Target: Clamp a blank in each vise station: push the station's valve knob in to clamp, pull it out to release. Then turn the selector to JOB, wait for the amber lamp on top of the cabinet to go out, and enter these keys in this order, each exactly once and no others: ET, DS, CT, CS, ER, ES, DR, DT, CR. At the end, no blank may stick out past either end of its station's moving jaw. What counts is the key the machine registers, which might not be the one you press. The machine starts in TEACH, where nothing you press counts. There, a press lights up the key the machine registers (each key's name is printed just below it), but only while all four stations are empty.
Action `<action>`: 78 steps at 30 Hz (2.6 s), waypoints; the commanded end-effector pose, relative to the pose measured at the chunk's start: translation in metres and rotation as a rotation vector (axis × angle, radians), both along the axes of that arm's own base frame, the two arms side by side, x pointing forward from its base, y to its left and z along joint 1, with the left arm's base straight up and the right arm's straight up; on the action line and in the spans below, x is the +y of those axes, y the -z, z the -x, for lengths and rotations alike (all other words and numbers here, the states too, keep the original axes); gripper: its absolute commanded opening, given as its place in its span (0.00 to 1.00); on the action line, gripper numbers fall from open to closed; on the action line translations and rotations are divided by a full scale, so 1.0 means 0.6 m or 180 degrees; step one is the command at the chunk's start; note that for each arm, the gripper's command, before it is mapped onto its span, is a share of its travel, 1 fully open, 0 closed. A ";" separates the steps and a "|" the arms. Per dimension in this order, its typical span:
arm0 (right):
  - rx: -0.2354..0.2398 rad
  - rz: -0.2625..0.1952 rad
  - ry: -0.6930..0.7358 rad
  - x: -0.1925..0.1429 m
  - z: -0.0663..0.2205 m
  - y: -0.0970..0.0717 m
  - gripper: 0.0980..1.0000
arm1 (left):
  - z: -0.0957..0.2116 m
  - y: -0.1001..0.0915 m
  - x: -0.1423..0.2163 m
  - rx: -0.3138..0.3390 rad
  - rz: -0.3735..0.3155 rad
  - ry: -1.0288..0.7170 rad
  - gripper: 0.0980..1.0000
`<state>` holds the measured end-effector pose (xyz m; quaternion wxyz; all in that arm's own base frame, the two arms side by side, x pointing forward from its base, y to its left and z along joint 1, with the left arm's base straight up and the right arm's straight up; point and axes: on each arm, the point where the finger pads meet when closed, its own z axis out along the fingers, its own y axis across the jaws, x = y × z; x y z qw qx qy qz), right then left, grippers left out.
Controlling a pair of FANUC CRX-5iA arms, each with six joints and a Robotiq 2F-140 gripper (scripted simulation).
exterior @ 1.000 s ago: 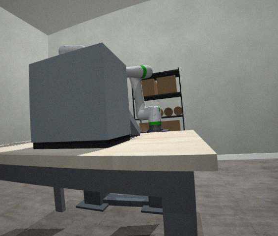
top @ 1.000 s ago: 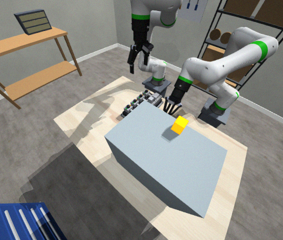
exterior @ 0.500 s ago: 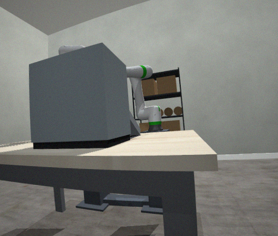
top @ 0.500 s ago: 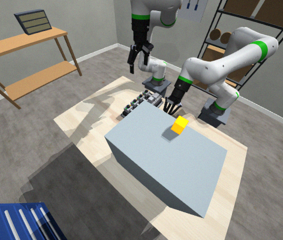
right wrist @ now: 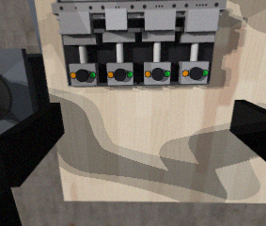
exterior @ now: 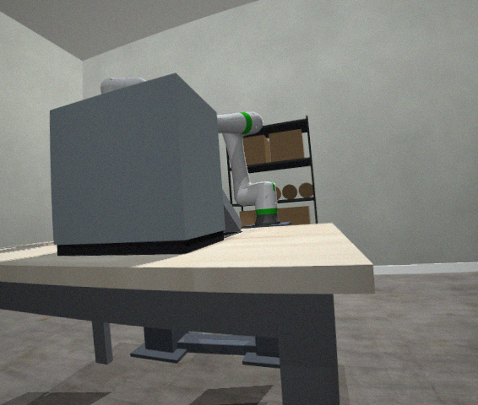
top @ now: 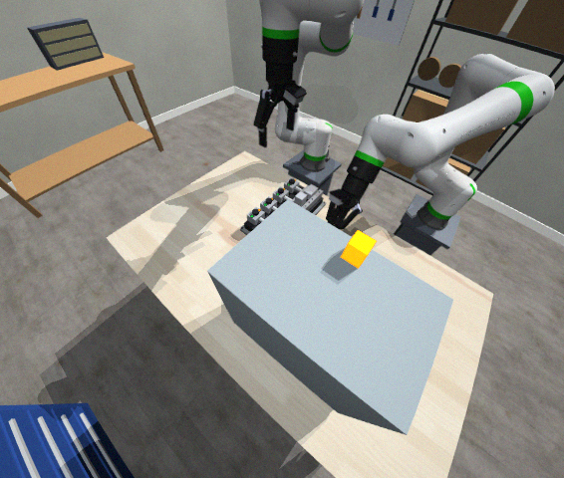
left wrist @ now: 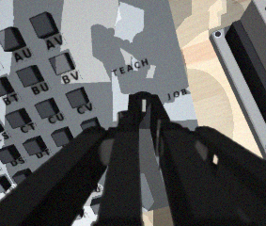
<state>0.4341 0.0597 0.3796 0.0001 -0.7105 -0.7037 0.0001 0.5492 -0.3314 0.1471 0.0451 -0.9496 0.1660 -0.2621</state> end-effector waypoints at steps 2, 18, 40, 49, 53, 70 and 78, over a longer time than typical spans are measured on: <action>-0.0005 0.0000 0.0000 0.000 0.000 -0.001 1.00 | -0.001 -0.002 0.000 0.0003 -0.0230 0.0417 0.00; -0.0005 0.0000 0.0000 0.000 0.000 -0.001 1.00 | -0.001 -0.002 0.000 -0.0003 -0.0986 0.1686 0.00; -0.0005 0.0000 0.0000 0.000 0.000 -0.001 1.00 | -0.001 -0.002 0.000 -0.0009 -0.1805 0.3057 0.00; -0.0005 0.0000 0.0000 0.000 0.000 -0.001 1.00 | -0.001 -0.002 0.000 -0.0011 -0.2018 0.3413 0.00; -0.0005 0.0000 0.0000 0.000 0.000 -0.001 1.00 | -0.001 -0.002 0.000 -0.0012 -0.2066 0.3493 0.00; -0.0005 0.0000 0.0000 0.000 0.000 -0.001 1.00 | -0.001 -0.002 0.000 -0.0012 -0.2097 0.3544 0.33; -0.0005 0.0000 0.0000 0.000 0.000 -0.001 1.00 | -0.001 -0.002 0.000 -0.0012 -0.2097 0.3544 0.33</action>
